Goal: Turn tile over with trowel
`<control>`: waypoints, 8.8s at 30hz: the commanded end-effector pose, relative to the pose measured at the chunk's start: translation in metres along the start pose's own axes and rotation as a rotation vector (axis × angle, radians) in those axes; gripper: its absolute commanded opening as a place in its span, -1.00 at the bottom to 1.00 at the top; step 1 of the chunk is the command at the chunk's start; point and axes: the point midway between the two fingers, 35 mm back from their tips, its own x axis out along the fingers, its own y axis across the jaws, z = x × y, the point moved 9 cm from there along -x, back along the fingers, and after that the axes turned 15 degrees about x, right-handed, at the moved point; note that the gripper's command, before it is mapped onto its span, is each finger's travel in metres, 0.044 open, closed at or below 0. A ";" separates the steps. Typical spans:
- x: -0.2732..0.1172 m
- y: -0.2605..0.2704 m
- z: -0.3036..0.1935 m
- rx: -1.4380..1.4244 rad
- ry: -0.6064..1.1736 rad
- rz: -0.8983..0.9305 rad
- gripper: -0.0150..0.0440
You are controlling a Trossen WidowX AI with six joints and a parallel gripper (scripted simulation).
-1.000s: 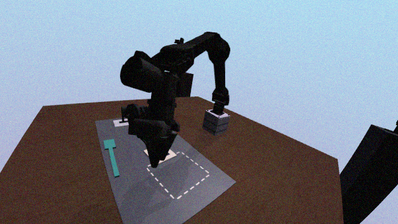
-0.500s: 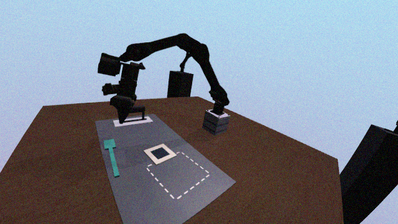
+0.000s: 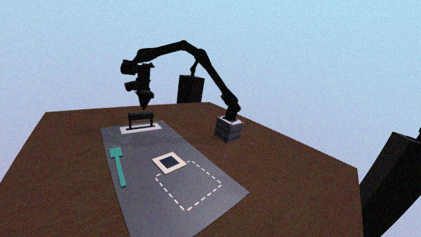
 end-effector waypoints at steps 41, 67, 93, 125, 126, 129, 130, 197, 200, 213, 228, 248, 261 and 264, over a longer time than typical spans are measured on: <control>0.045 0.005 0.001 -0.050 0.007 -0.003 0.09; 0.045 0.005 0.001 0.055 0.006 -0.003 -0.05; 0.045 0.005 0.001 0.835 0.005 -0.006 -0.05; 0.045 0.005 0.001 1.150 0.004 -0.006 0.42; 0.045 0.005 0.001 1.150 0.004 -0.006 0.42; 0.045 0.005 0.001 1.150 0.004 -0.006 0.42; 0.045 0.005 0.001 1.150 0.004 -0.006 0.42; -0.001 0.004 0.002 -0.646 0.009 0.000 0.42; -0.001 0.003 0.002 -0.750 0.009 0.000 0.42; -0.001 0.003 0.003 -1.200 0.010 0.002 0.42; -0.001 0.002 0.003 -1.720 0.010 0.006 0.42; 0.008 0.001 0.005 -2.014 0.009 0.007 0.42; 0.029 0.001 0.005 -2.015 0.008 0.006 0.42; 0.034 0.001 0.006 -2.015 0.008 0.005 0.42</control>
